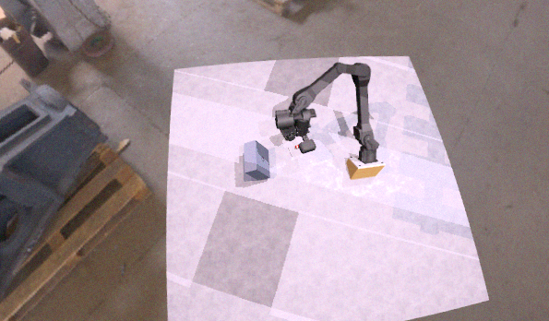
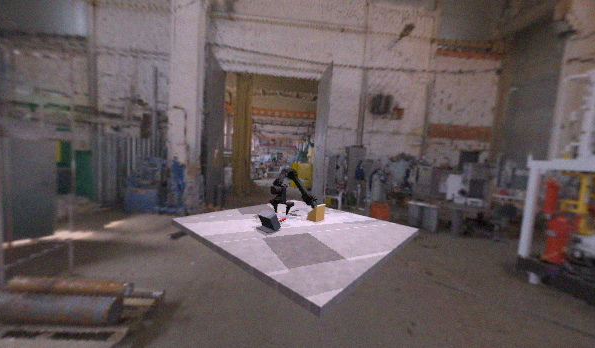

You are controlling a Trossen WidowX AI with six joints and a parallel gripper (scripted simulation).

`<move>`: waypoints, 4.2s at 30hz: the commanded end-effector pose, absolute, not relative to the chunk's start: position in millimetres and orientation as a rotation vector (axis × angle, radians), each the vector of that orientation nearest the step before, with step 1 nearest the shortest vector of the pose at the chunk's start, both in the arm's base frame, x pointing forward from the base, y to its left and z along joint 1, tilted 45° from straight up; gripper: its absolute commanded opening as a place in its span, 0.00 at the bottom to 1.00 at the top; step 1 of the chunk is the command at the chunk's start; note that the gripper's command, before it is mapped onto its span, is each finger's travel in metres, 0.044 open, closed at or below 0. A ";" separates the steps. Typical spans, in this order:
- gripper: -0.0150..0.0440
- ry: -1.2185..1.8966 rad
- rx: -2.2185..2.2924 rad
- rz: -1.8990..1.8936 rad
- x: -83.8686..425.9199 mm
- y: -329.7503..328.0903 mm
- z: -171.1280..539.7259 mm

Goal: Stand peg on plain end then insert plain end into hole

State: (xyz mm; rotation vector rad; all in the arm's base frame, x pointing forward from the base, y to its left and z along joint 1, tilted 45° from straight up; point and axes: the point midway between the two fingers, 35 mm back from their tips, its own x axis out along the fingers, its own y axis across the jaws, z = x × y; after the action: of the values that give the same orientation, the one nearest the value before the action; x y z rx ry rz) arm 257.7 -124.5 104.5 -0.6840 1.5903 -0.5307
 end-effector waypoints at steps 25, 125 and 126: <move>1.00 1.597 -0.696 -0.534 252.6 -156.4 73.8; 0.34 1.126 -0.761 -0.322 227.7 -143.7 92.5; 0.34 1.118 -0.762 -0.319 227.2 -143.5 92.9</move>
State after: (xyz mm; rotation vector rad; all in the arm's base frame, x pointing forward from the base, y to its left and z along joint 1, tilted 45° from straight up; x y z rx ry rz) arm 228.4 -144.7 91.6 -0.7584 1.1416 -0.3291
